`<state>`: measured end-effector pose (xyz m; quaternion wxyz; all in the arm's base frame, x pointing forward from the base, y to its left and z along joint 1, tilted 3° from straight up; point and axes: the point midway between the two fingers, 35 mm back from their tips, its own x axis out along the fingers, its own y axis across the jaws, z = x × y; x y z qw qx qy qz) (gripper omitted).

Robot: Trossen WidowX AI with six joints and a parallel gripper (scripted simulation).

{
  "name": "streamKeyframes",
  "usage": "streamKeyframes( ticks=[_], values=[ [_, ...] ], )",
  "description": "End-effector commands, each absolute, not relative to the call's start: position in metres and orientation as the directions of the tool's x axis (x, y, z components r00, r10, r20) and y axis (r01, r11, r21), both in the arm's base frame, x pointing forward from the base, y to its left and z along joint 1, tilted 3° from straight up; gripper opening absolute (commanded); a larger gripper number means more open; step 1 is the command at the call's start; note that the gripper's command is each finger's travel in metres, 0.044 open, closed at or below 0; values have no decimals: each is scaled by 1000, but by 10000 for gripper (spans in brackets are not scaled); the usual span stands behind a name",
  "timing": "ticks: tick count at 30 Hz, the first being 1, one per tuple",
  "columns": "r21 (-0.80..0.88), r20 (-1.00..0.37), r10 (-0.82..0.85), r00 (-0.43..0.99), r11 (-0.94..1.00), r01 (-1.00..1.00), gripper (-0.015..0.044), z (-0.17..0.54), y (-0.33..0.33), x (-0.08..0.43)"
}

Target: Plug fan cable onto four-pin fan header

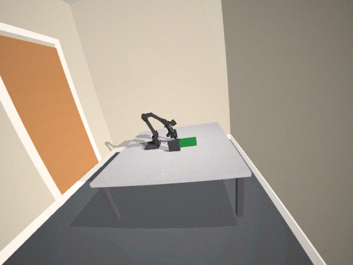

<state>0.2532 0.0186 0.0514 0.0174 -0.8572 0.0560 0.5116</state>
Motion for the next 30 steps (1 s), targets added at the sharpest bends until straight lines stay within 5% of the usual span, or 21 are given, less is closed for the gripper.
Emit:
streamKeyframes(
  ticks=[1,7,15,30],
  values=[
    [29,-883,-76,464,-994,-109,440,44,19,252],
    [29,-883,-76,463,-994,-109,440,40,18,252],
    [29,-881,-79,467,-993,-114,230,42,18,252],
    [29,-881,-79,467,-993,-114,130,42,18,252]
  ],
)
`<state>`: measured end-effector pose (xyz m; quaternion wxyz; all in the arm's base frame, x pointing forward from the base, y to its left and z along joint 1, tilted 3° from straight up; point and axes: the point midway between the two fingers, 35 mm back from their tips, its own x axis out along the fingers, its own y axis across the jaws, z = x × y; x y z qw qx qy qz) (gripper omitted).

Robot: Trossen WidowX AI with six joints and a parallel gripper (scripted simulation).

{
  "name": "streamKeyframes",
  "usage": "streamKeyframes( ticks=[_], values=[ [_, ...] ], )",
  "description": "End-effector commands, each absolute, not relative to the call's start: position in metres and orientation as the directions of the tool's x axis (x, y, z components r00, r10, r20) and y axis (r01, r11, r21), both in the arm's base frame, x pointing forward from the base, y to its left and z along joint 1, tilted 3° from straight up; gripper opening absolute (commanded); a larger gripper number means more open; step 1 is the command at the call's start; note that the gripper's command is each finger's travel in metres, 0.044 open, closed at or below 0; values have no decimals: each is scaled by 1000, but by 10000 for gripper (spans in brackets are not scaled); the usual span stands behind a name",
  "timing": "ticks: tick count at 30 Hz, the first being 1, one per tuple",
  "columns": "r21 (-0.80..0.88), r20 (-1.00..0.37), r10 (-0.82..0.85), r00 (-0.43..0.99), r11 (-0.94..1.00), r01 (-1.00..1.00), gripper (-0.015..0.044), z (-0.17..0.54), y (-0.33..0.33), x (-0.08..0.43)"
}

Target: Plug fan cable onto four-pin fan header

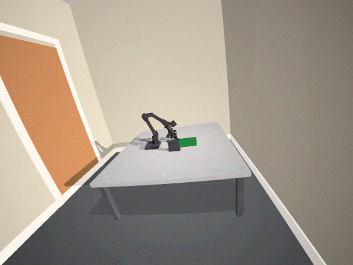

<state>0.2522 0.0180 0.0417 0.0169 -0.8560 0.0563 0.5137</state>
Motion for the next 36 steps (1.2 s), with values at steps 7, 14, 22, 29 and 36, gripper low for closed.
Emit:
streamKeyframes(
  ticks=[7,14,22,29,36],
  values=[
    [29,-881,-79,467,-993,-114,83,42,18,252],
    [29,-881,-79,467,-993,-113,0,46,18,253],
    [28,-881,-78,466,-993,-112,0,70,20,255],
    [28,-882,-77,466,-993,-111,0,92,21,255],
    [28,-882,-76,465,-994,-110,0,114,22,252]
  ],
)
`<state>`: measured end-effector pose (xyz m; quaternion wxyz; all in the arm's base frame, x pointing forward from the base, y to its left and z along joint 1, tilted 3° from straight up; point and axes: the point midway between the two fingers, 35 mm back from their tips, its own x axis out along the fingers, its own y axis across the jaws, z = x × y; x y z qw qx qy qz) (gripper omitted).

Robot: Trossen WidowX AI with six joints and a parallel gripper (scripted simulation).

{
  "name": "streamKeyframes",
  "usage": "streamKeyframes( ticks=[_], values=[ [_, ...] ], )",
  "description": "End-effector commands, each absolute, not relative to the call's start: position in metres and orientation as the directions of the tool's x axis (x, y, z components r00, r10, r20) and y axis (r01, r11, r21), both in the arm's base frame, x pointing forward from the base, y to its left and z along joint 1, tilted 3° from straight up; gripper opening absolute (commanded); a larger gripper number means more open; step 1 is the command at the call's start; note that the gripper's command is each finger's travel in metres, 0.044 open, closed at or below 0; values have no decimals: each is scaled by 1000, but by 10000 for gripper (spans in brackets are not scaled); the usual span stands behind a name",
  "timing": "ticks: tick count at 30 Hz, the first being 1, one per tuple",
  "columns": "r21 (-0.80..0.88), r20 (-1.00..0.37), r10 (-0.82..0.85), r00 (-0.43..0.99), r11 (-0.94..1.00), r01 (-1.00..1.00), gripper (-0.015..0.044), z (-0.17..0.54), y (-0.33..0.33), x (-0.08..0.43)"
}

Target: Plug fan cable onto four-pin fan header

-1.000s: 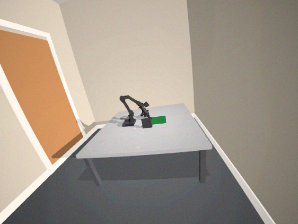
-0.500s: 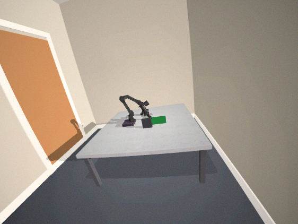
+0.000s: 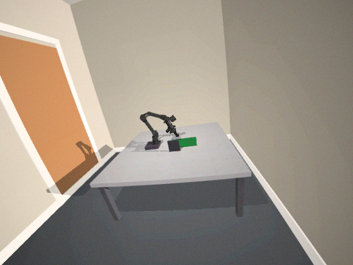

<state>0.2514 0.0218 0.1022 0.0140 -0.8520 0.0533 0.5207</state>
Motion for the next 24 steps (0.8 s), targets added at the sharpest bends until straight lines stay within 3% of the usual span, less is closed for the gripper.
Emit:
streamKeyframes(
  ticks=[1,12,24],
  values=[
    [28,-882,-76,465,-994,-110,0,117,22,251],
    [18,-885,-76,460,-992,-128,0,140,22,244],
    [-130,-915,-77,397,-873,-470,0,139,18,239]
  ],
)
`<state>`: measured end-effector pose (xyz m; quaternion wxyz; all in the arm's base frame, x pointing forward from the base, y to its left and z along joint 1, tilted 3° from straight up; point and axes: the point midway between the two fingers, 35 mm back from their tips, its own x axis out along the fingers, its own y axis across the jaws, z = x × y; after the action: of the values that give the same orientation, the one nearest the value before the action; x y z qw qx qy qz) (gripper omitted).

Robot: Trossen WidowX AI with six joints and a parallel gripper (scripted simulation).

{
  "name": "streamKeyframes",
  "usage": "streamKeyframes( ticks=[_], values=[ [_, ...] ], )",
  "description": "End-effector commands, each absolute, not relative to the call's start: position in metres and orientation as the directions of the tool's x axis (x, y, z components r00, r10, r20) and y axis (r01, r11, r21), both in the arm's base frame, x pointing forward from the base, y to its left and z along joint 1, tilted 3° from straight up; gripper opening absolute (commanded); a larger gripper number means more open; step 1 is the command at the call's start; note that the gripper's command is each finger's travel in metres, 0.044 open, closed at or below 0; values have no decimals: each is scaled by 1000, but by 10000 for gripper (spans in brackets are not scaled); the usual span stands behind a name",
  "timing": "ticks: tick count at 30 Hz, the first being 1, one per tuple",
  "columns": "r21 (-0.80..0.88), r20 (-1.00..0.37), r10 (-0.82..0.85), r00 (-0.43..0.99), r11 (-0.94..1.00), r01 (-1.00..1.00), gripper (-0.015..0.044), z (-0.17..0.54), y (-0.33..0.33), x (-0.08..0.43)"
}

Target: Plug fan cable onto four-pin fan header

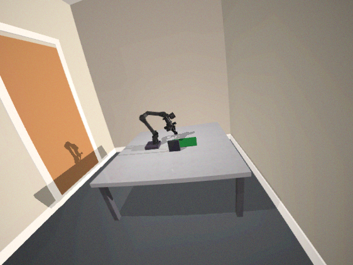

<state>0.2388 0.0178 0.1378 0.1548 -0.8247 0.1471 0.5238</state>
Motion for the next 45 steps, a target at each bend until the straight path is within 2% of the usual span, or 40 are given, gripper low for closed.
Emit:
streamKeyframes(
  ticks=[1,13,24,35,45],
  values=[
    [-140,-917,-77,391,-856,-497,0,139,17,239],
    [-222,-943,-75,324,-585,-780,0,138,14,233],
    [-237,-963,-70,262,-249,-939,0,138,10,228],
    [-205,-978,-63,199,122,-971,0,139,7,222],
    [-150,-989,-54,141,447,-882,0,140,5,217]
  ],
)
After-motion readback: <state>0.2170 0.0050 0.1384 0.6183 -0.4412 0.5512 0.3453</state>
